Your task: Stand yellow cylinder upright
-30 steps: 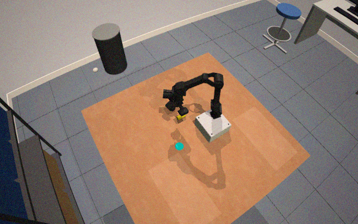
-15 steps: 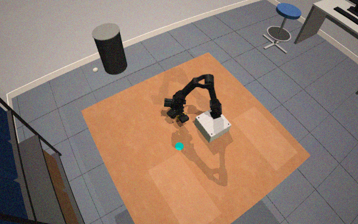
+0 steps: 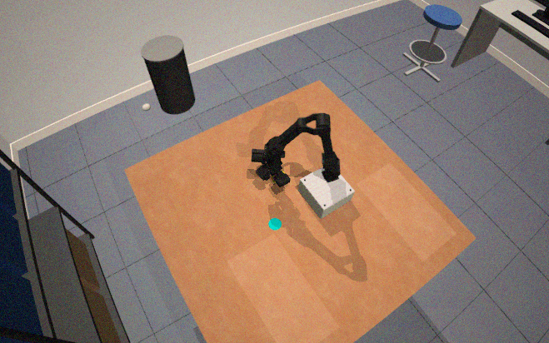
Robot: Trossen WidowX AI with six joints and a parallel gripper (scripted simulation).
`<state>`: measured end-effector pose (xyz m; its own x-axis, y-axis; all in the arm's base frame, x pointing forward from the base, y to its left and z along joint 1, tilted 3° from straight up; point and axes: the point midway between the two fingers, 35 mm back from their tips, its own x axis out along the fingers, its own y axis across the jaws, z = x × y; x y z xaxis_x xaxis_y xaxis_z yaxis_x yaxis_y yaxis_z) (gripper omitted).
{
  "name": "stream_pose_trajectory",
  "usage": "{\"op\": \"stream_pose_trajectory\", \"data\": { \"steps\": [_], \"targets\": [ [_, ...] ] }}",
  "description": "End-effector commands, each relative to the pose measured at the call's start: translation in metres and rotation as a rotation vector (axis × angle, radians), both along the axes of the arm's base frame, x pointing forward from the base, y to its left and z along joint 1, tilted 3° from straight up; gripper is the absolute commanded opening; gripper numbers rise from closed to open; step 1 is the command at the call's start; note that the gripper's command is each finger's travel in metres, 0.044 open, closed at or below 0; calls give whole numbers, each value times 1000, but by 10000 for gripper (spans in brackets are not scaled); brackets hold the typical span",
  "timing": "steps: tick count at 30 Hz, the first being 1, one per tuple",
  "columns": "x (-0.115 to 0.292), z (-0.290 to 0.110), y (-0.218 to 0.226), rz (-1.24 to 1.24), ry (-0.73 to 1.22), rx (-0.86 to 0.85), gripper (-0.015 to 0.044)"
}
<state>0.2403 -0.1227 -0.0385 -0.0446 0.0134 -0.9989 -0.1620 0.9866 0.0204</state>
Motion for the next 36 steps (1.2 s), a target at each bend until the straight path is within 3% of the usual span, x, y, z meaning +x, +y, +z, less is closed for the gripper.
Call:
{"op": "stream_pose_trajectory", "data": {
  "steps": [1,27,36],
  "targets": [
    [6,13,-2,2,-14,-5,105],
    [5,94,-1,2,-14,-5,105],
    [13,97,8,-30,-18,-6,105]
  ]
}}
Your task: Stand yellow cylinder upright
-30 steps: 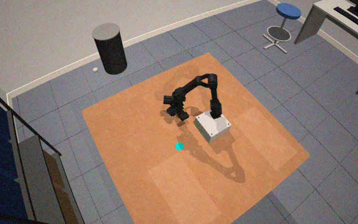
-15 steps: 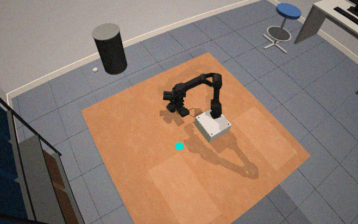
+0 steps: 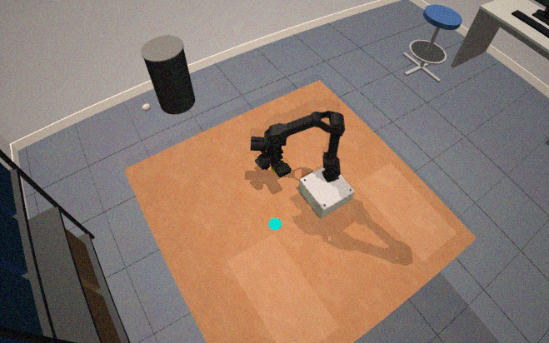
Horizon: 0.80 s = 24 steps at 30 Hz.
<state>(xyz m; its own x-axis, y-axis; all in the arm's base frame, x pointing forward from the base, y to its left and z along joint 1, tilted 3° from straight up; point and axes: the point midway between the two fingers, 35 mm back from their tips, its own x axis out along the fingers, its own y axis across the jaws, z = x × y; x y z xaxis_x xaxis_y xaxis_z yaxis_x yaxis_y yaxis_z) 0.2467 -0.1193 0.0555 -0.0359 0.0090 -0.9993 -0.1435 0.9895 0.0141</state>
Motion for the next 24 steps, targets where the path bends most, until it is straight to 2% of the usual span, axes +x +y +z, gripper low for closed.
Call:
{"op": "stream_pose_trajectory", "data": {
  "steps": [1,24],
  "targets": [
    [8,3,6,-19,-11,0,105],
    [50,10,67,-203,-33,10,105]
  ]
}}
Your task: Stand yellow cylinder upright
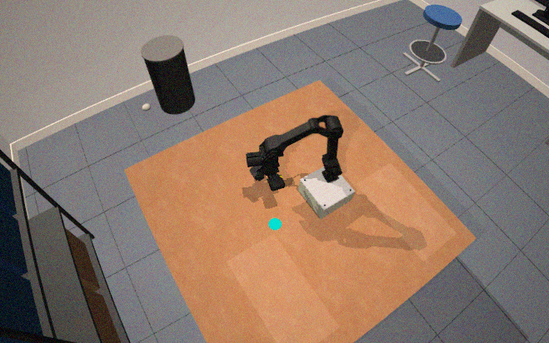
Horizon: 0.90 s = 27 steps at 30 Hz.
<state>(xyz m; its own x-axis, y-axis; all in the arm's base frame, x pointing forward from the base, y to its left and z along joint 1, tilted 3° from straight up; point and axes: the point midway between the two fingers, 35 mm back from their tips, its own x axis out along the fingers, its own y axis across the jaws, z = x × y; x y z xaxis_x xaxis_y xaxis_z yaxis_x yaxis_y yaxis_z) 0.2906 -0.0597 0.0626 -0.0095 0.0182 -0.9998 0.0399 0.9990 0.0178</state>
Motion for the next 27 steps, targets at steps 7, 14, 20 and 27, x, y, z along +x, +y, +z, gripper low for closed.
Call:
{"op": "stream_pose_trajectory", "data": {
  "steps": [7,14,20,27],
  "targets": [
    [15,5,26,-70,-13,10,105],
    [21,7,42,-139,-8,10,105],
    [26,8,57,-202,-3,10,105],
    [31,10,75,-276,4,9,105]
  ]
}}
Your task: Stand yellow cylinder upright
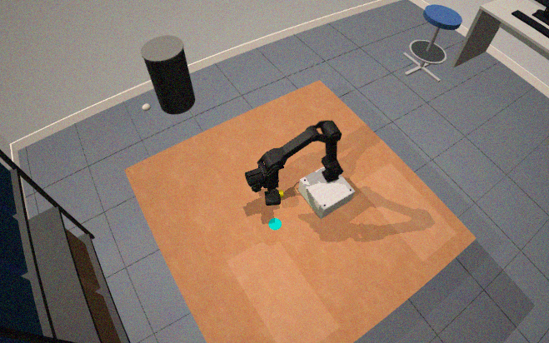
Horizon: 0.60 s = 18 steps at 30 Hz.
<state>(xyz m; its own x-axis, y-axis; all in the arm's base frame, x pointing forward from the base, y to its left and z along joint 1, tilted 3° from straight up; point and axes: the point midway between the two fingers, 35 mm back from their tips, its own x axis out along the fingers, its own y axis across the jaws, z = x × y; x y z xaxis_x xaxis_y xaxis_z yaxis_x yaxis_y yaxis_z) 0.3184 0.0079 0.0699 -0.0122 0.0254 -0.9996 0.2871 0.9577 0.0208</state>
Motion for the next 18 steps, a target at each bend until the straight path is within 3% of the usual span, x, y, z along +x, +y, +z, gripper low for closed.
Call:
{"op": "stream_pose_trajectory", "data": {
  "steps": [1,18],
  "targets": [
    [4,3,10,-35,-4,4,105],
    [12,7,56,-215,11,0,105]
  ]
}}
